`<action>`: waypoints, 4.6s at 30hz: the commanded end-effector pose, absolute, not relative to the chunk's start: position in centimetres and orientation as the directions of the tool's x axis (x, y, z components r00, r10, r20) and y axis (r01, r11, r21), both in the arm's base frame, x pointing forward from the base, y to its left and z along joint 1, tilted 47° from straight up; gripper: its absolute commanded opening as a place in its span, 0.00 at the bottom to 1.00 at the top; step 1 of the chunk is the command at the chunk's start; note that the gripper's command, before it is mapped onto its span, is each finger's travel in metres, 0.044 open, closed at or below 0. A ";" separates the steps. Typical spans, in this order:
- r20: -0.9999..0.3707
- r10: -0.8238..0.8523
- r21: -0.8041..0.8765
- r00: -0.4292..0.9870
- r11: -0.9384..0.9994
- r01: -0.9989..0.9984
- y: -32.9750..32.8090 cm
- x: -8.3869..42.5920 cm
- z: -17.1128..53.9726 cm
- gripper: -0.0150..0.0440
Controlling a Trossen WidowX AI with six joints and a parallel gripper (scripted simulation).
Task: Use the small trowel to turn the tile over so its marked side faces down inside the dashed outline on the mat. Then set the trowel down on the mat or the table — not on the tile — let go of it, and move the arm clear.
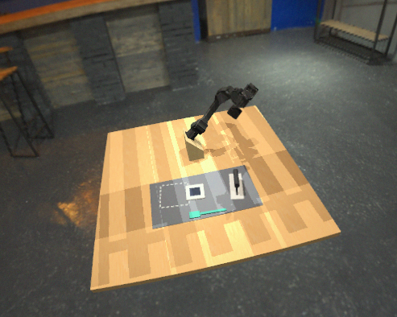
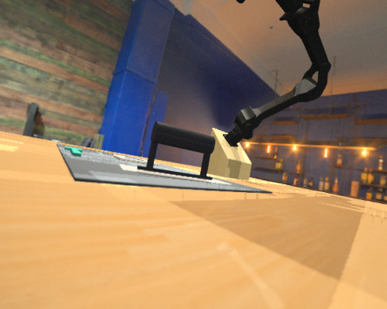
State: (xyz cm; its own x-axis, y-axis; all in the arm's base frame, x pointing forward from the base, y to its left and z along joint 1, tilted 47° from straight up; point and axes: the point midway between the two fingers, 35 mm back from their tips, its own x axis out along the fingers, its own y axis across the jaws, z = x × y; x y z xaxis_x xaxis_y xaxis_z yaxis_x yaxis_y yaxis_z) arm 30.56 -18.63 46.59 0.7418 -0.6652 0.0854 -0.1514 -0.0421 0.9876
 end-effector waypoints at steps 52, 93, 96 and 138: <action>-0.748 0.438 0.658 0.499 0.591 0.467 0.7 42.8 20.8 0.71; -0.677 0.717 0.723 0.167 0.605 0.333 9.4 41.5 14.8 0.71; -0.677 0.717 0.723 0.167 0.605 0.333 9.8 41.5 14.5 0.71; -0.676 0.718 0.683 0.168 0.525 0.507 10.4 41.6 13.9 0.47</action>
State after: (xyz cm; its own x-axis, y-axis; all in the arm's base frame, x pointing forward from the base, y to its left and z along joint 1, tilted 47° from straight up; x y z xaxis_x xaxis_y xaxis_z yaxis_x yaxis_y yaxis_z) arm 41.70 10.32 13.99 0.1721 0.7174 -0.6751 0.4241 0.5646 0.7081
